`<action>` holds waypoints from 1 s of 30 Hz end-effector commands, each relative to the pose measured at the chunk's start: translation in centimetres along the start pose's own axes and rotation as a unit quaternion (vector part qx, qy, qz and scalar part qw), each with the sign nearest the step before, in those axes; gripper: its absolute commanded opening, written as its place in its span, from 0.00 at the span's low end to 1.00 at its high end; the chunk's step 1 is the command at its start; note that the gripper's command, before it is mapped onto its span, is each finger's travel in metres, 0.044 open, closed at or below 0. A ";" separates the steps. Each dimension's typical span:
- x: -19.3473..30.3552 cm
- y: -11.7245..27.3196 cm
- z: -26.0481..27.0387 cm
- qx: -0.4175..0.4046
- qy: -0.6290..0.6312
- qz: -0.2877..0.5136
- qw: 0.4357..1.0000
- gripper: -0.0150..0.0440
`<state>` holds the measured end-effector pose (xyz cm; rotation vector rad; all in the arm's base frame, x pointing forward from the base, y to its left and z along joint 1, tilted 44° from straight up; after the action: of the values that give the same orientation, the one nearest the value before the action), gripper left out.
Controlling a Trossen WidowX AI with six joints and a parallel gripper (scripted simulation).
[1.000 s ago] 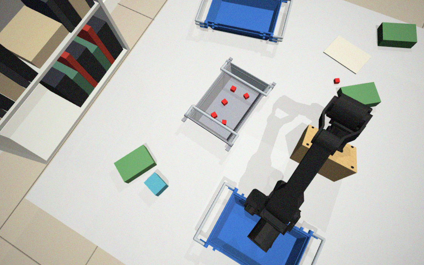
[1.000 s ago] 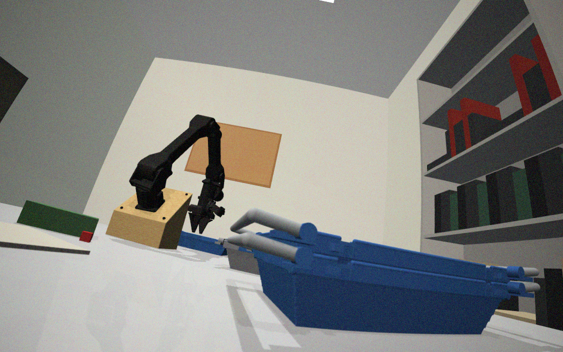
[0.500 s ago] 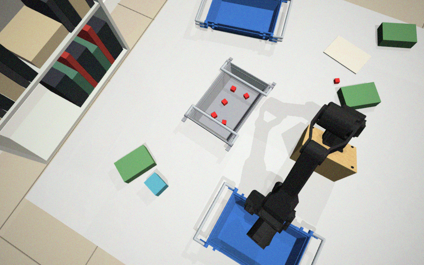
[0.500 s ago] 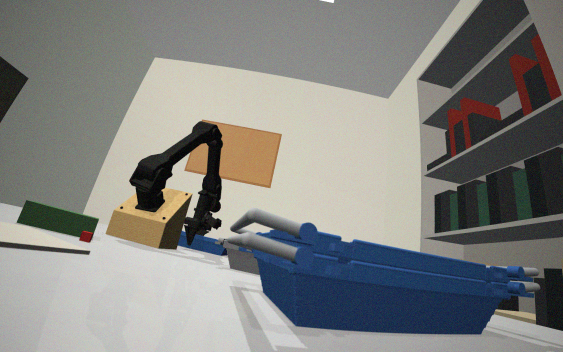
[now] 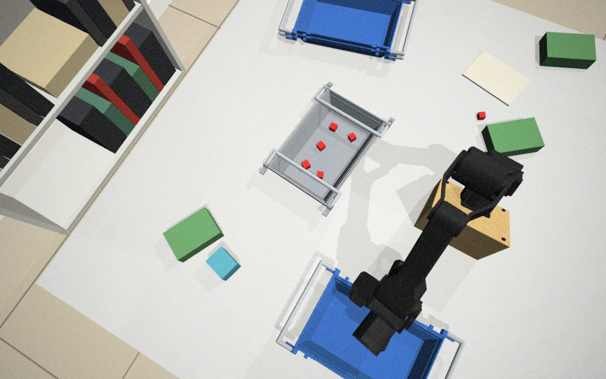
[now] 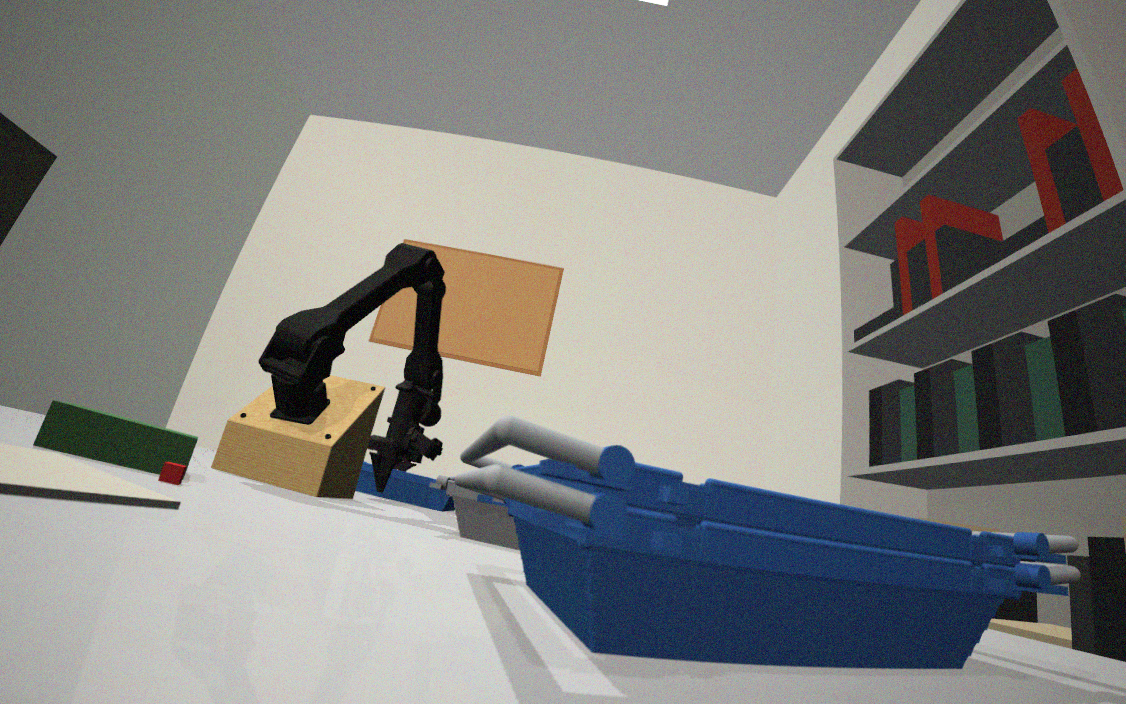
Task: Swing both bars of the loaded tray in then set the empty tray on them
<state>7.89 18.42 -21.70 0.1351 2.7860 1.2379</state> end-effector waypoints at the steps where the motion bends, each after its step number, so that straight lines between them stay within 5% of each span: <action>1: 0.0 -0.1 0.0 0.001 0.002 -0.001 1.000 0.68; 30: 0.0 -0.1 0.0 0.001 0.002 -0.001 1.000 0.32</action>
<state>7.93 18.52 -21.81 0.1304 2.7835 1.2492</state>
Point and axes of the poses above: the point midway between the two fingers, 35 mm back from their tips, its own y axis back along the fingers, its own z axis across the jaws, x = y × z, the point moved 3 cm from there along y, back along the fingers, and after that the axes turned 4 degrees about -y, right-handed, at the moved point
